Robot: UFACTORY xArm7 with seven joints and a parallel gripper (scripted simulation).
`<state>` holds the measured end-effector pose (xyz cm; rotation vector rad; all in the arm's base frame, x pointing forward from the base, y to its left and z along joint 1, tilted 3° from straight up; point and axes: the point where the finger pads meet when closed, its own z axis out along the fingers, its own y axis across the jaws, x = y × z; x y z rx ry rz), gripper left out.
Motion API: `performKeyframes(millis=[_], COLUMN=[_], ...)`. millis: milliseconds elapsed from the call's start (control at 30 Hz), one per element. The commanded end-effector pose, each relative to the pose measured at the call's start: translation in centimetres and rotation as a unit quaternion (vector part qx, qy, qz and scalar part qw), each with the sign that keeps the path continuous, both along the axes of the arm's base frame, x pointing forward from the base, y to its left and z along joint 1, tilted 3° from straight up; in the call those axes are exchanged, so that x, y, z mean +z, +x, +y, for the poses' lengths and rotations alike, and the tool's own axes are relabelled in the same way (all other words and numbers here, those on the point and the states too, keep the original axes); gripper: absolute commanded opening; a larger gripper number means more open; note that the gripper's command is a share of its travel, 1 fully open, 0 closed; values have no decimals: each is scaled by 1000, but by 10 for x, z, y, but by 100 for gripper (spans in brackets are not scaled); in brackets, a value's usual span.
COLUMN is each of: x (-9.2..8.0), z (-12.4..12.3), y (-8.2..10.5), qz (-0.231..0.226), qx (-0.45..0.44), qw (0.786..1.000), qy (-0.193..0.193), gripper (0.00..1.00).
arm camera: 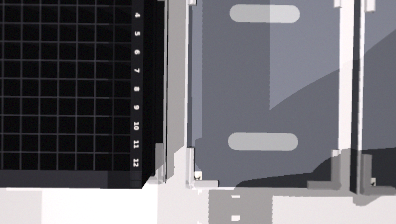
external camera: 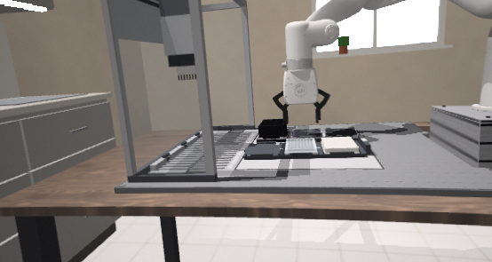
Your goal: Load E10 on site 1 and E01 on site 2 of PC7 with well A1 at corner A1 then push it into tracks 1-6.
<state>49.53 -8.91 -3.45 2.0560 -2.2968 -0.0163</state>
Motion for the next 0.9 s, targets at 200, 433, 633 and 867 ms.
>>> performKeyframes(millis=[200, 433, 633, 867], x=[-14, -25, -32, -39], z=[0, -1, -1, -1], y=[1, 1, 0, 0], qz=[-2, -2, -2, -2], qx=[0, 0, 0, 0], qw=[1000, 1000, 1000, 1000], qy=[0, 0, 0, 0], gripper=[100, 100, 100, 100])
